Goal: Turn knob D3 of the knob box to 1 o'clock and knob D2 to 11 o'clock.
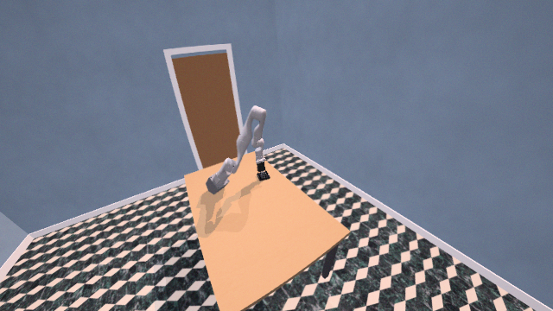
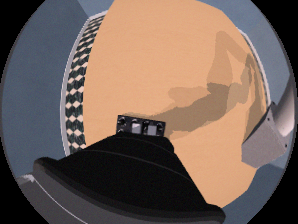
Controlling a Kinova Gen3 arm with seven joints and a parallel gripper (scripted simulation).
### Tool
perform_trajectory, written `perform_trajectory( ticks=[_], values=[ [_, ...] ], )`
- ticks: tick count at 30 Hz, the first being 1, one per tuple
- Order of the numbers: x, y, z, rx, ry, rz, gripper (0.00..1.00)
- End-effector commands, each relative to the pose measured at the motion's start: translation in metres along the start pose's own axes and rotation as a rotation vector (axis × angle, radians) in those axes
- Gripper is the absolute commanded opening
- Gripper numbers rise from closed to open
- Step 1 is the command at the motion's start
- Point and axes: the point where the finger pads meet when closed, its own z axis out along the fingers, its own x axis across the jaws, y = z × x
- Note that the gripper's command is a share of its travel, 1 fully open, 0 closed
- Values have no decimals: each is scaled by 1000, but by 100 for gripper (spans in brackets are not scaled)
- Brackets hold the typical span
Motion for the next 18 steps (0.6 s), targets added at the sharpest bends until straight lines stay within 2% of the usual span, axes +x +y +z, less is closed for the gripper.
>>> perform_trajectory(
  ticks=[1, 9, 10, 18],
  values=[
    [0, 0, 0, 0, 0, 0, 30],
    [0, 0, 0, 0, 0, 0, 30],
    [0, 0, 0, 0, 0, 0, 46],
    [0, 0, 0, 0, 0, 0, 46]
  ],
)
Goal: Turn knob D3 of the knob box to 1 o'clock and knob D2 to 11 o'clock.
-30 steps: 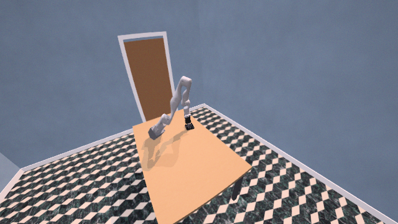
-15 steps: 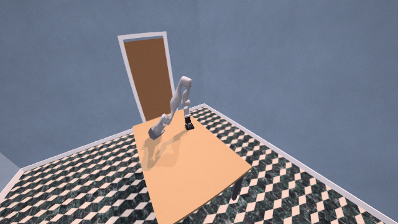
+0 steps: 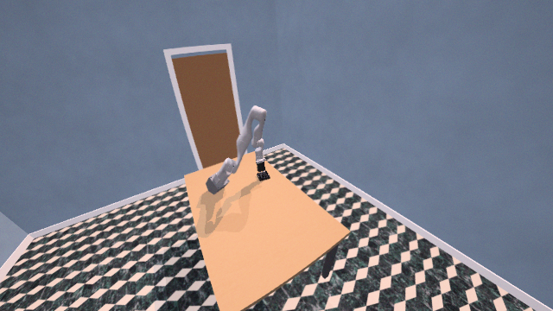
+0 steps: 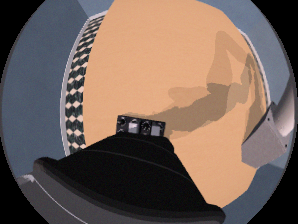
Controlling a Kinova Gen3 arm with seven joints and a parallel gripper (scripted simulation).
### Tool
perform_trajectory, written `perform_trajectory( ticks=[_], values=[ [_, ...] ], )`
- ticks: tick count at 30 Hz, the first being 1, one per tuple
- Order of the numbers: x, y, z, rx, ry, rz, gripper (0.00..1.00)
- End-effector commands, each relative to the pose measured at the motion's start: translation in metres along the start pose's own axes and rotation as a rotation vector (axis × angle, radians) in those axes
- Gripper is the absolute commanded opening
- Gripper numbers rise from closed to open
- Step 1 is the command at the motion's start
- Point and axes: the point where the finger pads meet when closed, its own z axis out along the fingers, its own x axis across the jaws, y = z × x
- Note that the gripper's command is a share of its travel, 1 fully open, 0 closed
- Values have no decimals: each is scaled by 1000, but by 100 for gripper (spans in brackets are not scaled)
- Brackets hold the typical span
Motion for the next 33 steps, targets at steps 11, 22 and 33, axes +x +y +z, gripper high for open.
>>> perform_trajectory(
  ticks=[11, 22, 33],
  values=[
    [0, 0, 0, -1, -1, 0, 46],
    [0, 0, -11, -1, -1, 0, 46],
    [0, 0, -37, -1, -1, 0, 46]
  ],
)
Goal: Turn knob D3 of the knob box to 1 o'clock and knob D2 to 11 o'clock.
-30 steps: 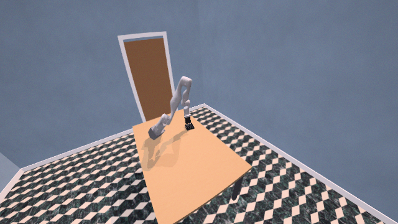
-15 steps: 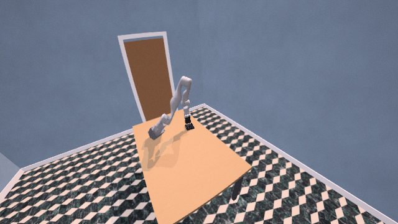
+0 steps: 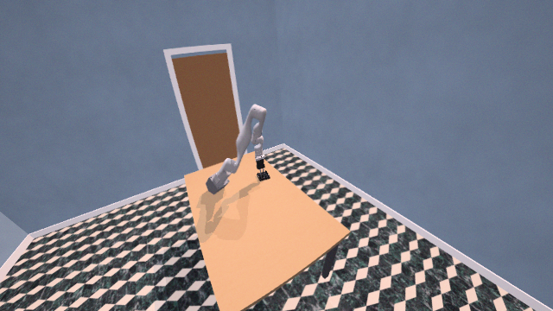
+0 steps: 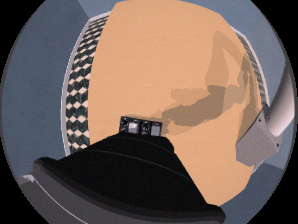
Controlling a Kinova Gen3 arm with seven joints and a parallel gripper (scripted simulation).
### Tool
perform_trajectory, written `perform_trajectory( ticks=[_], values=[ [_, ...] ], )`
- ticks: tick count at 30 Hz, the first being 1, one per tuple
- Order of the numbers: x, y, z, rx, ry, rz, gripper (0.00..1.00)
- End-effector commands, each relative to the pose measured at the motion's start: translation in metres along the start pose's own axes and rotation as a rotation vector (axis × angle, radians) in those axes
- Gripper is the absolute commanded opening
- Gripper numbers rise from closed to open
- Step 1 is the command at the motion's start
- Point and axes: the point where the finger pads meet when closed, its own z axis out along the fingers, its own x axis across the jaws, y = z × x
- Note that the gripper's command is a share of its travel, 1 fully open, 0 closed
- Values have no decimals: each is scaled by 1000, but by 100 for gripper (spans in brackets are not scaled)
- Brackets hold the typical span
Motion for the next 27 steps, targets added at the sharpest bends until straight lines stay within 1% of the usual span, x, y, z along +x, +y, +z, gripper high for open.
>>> perform_trajectory(
  ticks=[1, 22, 27],
  values=[
    [-3, 3, -7, -13, -7, 3, 46],
    [-3, 3, -8, -13, -7, 7, 46],
    [-1, 2, -7, -11, -4, 30, 46]
  ],
)
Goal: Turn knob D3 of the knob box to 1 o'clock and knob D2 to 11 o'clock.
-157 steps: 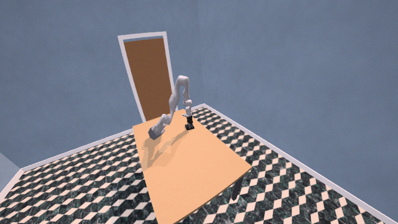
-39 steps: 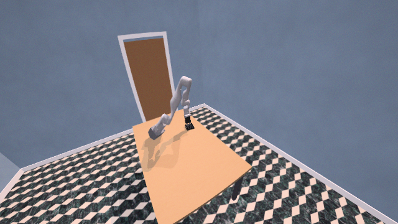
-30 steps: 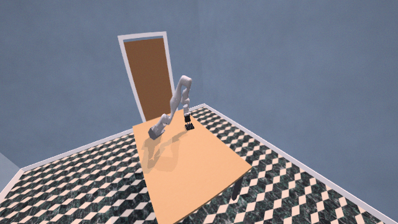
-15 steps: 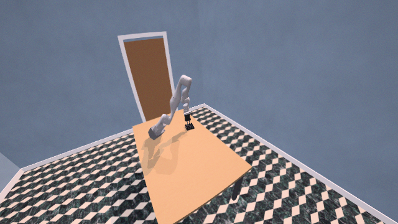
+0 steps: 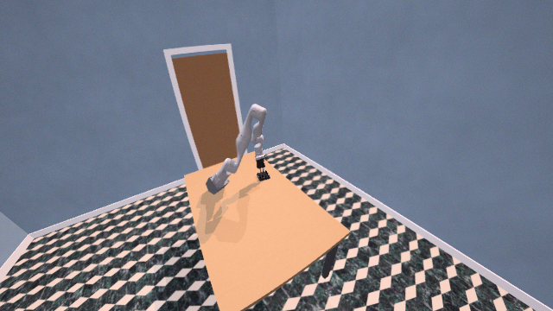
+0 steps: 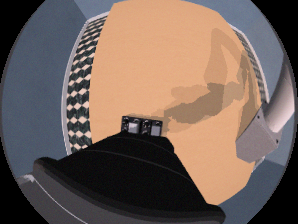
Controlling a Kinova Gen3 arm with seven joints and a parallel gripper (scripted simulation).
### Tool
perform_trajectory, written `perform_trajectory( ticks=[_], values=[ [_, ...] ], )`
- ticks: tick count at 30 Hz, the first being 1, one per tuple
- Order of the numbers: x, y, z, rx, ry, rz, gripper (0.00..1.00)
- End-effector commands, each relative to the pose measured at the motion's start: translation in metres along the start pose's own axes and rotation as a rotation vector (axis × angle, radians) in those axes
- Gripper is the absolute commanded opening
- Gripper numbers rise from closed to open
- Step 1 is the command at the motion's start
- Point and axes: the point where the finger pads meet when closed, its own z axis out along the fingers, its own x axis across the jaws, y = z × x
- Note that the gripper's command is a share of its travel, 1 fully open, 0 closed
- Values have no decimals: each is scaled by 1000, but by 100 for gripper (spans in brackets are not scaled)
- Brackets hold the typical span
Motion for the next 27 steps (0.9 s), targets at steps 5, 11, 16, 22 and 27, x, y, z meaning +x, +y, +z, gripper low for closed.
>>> perform_trajectory(
  ticks=[5, 11, 16, 22, 27],
  values=[
    [4, -2, 0, 5, 6, 62, 46],
    [9, -6, 0, 14, 15, 160, 46],
    [15, -9, 1, 24, 24, 270, 46],
    [26, -14, 1, 44, 37, 486, 46],
    [35, -17, 0, 63, 44, 710, 46]
  ],
)
